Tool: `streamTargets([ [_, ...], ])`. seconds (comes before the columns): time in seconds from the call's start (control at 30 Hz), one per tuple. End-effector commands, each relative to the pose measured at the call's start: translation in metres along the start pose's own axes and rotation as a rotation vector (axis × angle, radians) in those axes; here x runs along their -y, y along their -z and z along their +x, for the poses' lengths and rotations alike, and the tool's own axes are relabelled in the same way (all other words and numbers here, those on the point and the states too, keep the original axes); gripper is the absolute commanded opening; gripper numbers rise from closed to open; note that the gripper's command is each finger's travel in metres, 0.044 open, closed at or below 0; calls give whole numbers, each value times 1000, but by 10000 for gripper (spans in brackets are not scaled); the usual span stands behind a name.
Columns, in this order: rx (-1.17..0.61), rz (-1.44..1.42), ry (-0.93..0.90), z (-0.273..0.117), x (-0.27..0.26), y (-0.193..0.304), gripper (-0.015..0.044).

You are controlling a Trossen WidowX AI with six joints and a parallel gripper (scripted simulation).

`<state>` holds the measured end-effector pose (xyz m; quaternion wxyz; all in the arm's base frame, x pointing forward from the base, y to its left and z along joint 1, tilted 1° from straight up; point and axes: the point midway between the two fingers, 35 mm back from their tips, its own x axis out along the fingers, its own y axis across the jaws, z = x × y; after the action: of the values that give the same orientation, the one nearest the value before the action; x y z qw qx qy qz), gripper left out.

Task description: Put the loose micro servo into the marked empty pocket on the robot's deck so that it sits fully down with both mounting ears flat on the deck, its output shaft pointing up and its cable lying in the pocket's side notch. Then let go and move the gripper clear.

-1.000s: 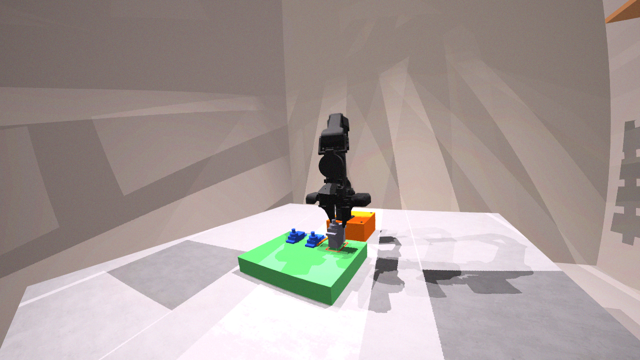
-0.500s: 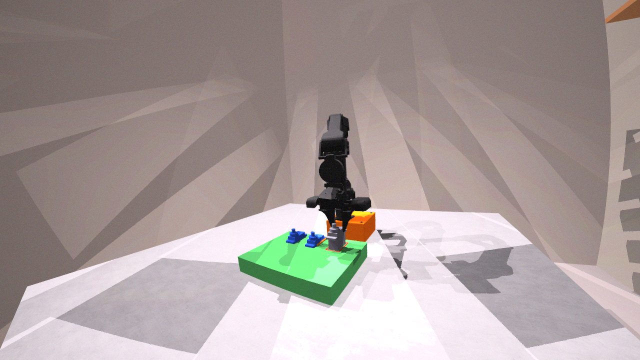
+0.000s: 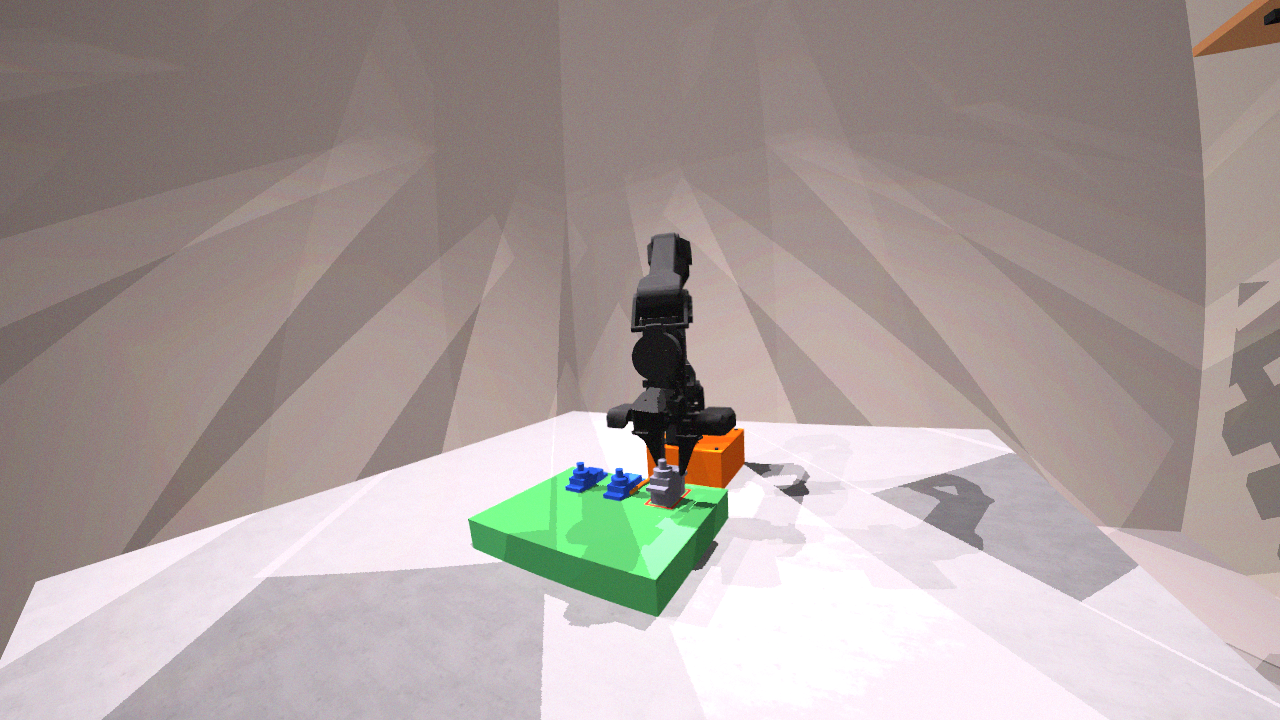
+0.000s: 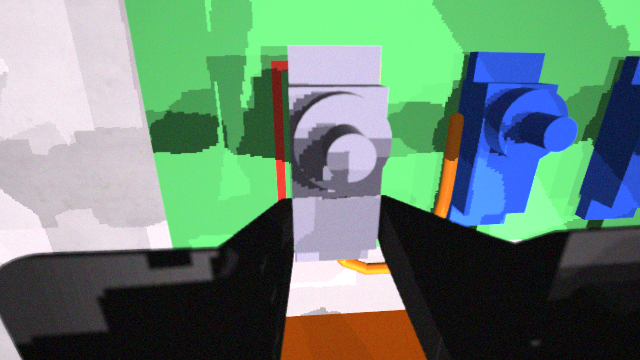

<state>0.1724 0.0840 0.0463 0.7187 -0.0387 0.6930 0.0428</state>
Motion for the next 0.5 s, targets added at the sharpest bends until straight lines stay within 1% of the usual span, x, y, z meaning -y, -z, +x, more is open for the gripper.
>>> streamTargets([
  [0.0, 0, 1, 2, 4, 1, 0, 0],
  [0.47, 0, 1, 2, 15, 1, 0, 0],
])
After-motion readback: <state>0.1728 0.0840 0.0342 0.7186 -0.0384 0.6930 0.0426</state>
